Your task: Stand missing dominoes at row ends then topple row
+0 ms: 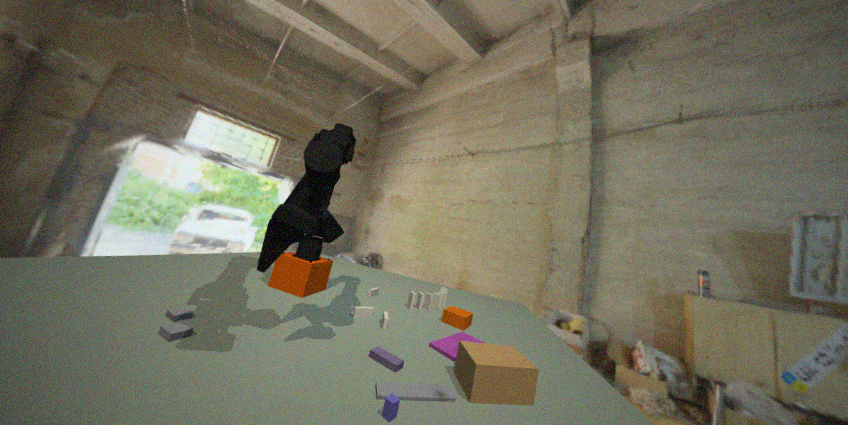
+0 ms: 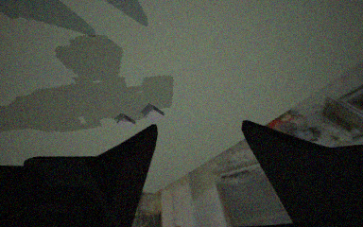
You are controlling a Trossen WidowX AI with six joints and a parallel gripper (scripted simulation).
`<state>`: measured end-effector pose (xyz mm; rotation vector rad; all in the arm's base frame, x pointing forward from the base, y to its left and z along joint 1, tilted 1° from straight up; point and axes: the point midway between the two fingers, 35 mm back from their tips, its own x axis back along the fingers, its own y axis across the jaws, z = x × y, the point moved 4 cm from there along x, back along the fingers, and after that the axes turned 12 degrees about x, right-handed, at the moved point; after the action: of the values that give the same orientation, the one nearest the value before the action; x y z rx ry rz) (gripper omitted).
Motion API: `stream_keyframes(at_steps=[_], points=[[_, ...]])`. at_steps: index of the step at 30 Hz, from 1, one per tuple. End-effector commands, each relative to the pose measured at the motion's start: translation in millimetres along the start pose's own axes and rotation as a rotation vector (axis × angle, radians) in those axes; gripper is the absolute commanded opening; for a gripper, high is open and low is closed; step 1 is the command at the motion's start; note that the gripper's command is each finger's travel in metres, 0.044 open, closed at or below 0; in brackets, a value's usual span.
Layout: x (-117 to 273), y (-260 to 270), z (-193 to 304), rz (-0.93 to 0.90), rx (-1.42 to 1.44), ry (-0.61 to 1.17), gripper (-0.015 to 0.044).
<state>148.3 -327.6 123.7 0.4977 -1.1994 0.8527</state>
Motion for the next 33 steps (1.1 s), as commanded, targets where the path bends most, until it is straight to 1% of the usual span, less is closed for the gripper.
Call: stream_keyframes(at_steps=[1, 2, 9, 16, 20, 25, 30, 33], points=[[0.5, -1.0, -2.8, 0.002, 0.003, -0.002, 0.0426], [2.2, -3.8, -11.0, 0.009, 0.011, -0.009, 0.0440], [27.8, -20.0, -128.0, 0.079, 0.130, -0.104, 0.0440], [56.6, 4.4, -242.5, 0.114, 0.258, -0.203, 0.0440], [72.3, 36.0, -299.4, 0.117, 0.334, -0.254, 0.0440], [89.2, 90.0, -357.3, 0.106, 0.431, -0.308, 0.0440], [101.9, 155.7, -397.9, 0.083, 0.530, -0.346, 0.0440], [106.9, 195.0, -409.4, 0.067, 0.584, -0.362, 0.0440]])
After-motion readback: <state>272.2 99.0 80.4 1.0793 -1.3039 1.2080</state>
